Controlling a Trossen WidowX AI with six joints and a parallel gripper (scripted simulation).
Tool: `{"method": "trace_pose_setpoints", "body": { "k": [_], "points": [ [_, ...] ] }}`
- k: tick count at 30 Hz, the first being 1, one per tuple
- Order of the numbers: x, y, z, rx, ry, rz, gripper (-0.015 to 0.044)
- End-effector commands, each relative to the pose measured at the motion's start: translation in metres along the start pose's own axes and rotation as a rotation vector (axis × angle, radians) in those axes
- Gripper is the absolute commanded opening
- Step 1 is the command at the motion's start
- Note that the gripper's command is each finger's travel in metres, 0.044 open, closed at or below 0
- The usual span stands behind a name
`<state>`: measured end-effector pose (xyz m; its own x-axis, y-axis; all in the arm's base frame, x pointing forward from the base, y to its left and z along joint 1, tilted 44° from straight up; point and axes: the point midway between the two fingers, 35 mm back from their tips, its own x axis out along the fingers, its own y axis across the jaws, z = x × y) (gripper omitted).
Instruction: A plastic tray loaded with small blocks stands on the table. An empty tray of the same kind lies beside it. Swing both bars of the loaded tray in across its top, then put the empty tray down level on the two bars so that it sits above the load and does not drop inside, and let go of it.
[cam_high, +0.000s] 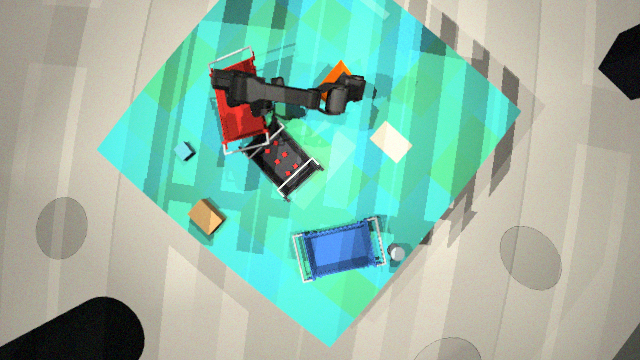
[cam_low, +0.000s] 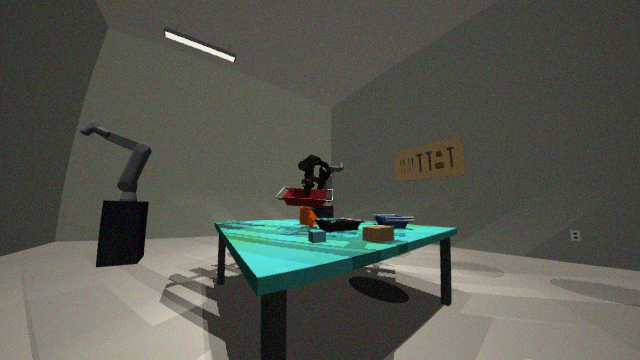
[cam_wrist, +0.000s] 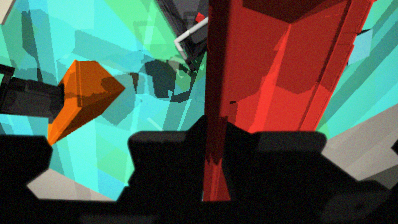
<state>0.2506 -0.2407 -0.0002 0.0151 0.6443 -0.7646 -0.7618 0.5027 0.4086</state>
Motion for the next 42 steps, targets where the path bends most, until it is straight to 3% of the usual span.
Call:
{"method": "trace_pose_setpoints", "body": {
  "k": [1,28,42],
  "points": [
    [-0.008,0.002,0.027,-0.081,-0.004,-0.030,0.0000],
    [0.015,0.051,0.176,-0.535,-0.063,0.006,0.0000],
    [0.016,0.053,0.179,-0.546,-0.065,0.008,0.0000]
  ]
}}
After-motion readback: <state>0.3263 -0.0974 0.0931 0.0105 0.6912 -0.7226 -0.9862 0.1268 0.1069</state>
